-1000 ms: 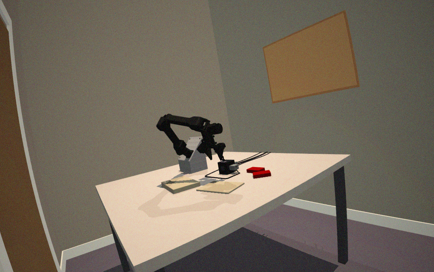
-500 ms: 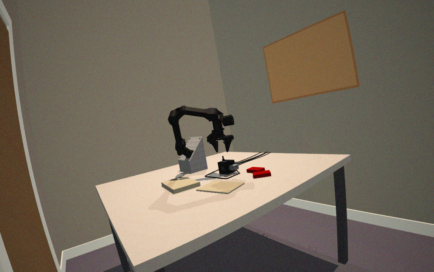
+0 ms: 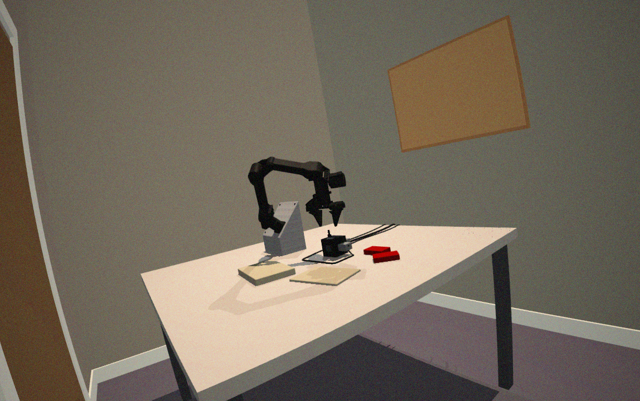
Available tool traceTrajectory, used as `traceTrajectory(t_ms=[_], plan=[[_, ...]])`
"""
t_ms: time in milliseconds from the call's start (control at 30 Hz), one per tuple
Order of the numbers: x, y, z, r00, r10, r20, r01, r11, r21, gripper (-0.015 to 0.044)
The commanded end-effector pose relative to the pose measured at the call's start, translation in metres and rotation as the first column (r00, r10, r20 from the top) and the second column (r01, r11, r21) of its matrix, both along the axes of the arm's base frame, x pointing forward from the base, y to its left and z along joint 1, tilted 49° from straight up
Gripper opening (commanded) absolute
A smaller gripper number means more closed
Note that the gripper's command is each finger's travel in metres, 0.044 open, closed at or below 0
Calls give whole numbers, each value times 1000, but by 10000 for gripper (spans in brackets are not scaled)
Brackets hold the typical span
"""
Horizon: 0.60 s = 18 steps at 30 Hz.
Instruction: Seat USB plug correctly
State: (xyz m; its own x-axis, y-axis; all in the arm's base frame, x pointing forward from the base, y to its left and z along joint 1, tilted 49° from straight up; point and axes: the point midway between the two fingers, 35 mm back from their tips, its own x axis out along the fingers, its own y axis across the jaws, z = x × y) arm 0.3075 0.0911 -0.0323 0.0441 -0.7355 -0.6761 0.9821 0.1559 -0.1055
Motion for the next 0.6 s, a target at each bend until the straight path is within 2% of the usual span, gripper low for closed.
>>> traceTrajectory(t_ms=[0, 567], plan=[[0, -5, -3, 1000, 2, -3, -2, 1000, -6, 440], [1, -17, -14, 1000, 2, -3, -2, 1000, -7, 440]])
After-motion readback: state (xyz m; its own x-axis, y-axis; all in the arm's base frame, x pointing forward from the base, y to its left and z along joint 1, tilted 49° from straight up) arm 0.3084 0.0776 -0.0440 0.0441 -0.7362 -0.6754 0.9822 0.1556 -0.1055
